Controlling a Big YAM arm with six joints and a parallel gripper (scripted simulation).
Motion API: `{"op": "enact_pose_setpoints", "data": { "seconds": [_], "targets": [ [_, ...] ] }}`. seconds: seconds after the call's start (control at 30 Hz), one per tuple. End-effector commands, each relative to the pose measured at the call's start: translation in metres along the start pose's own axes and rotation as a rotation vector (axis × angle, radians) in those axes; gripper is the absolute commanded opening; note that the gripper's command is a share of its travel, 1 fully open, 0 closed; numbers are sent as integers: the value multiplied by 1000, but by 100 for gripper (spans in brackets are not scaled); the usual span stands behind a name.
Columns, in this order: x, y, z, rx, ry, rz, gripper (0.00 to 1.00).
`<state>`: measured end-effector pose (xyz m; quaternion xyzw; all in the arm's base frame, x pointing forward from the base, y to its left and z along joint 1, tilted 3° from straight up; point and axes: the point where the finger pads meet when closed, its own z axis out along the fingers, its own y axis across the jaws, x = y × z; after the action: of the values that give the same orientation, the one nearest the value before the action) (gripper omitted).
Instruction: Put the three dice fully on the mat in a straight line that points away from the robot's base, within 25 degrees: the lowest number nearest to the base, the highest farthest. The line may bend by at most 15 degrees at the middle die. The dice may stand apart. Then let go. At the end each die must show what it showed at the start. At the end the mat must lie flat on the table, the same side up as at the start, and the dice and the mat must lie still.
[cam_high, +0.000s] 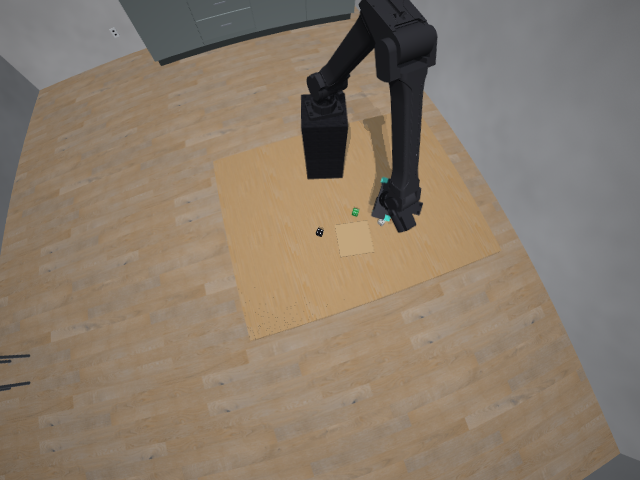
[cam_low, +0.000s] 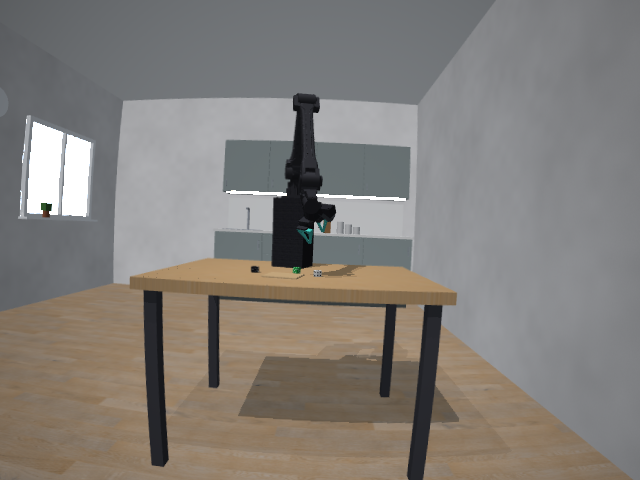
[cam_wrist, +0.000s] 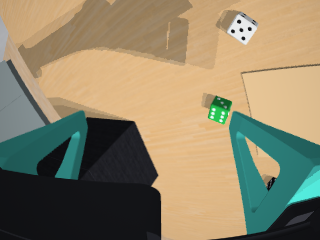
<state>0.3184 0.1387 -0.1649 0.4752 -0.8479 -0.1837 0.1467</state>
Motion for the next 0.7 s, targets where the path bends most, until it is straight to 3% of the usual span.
{"op": "enact_pose_setpoints", "data": {
  "seconds": [0.0, 0.07, 0.1, 0.2, 0.27, 0.37, 0.47, 0.6, 0.67],
  "targets": [
    [32, -48, -29, 134, -115, -46, 100],
    [70, -78, -37, 236, -144, -26, 100],
    [72, -78, -37, 239, -145, -25, 100],
    [128, -110, -46, 377, -157, 17, 100],
    [128, -110, -46, 377, -157, 17, 100],
    [173, -126, -52, 477, -147, 59, 100],
    [200, -132, -55, 533, -133, 87, 100],
    [211, -134, -56, 554, -128, 98, 100],
    [201, -140, -62, 569, -130, 75, 100]
  ]
}}
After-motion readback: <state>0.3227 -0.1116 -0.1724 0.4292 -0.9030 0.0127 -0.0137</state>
